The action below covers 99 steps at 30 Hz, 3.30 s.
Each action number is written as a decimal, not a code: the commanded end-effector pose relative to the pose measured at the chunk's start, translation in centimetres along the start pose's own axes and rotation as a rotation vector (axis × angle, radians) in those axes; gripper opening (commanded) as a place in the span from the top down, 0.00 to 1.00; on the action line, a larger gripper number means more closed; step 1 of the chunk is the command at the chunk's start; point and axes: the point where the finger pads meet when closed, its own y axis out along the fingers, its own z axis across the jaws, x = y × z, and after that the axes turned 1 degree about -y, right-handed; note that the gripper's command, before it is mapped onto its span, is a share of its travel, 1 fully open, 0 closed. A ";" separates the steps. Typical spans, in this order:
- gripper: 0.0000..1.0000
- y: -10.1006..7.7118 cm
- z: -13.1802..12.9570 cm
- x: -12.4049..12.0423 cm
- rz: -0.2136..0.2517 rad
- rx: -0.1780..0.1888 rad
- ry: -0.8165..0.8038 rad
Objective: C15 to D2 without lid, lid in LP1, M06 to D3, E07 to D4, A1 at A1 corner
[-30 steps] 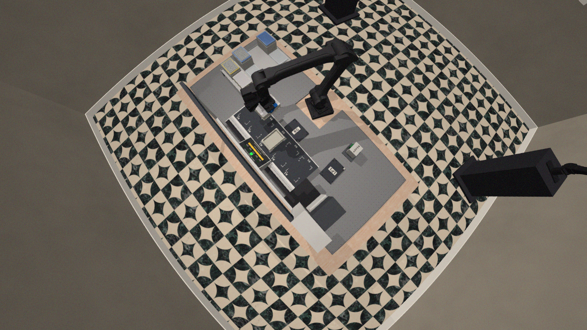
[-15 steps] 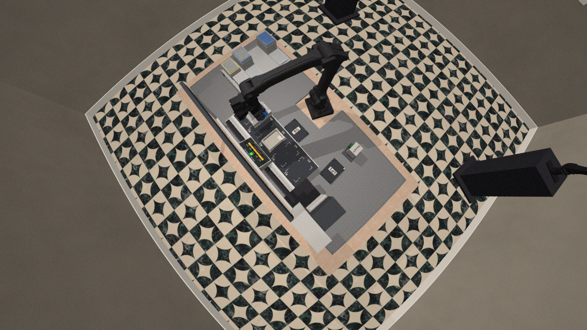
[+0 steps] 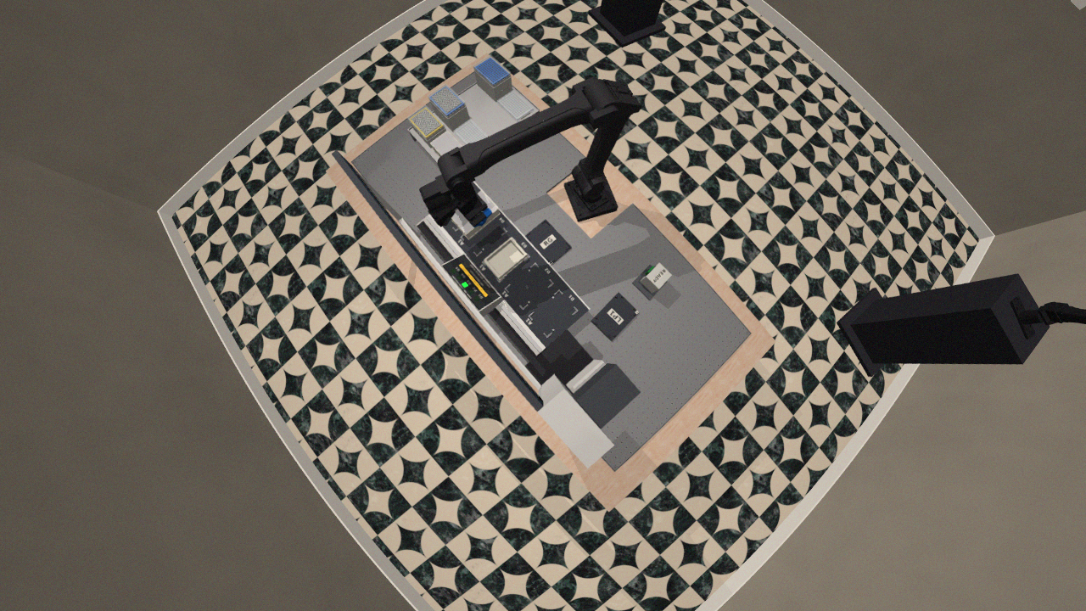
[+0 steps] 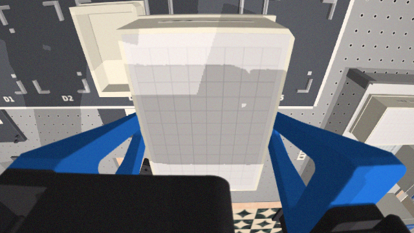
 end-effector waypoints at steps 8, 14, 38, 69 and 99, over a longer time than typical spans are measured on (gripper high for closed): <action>1.00 -2.4 0.4 0.6 -0.055 -0.019 0.001; 1.00 -2.6 0.4 0.7 -0.058 -0.020 -0.002; 1.00 -2.9 0.3 1.2 -0.065 -0.022 -0.002; 1.00 3.2 0.5 0.9 -0.025 -0.009 -0.006; 1.00 7.3 0.0 1.7 -0.036 -0.013 -0.008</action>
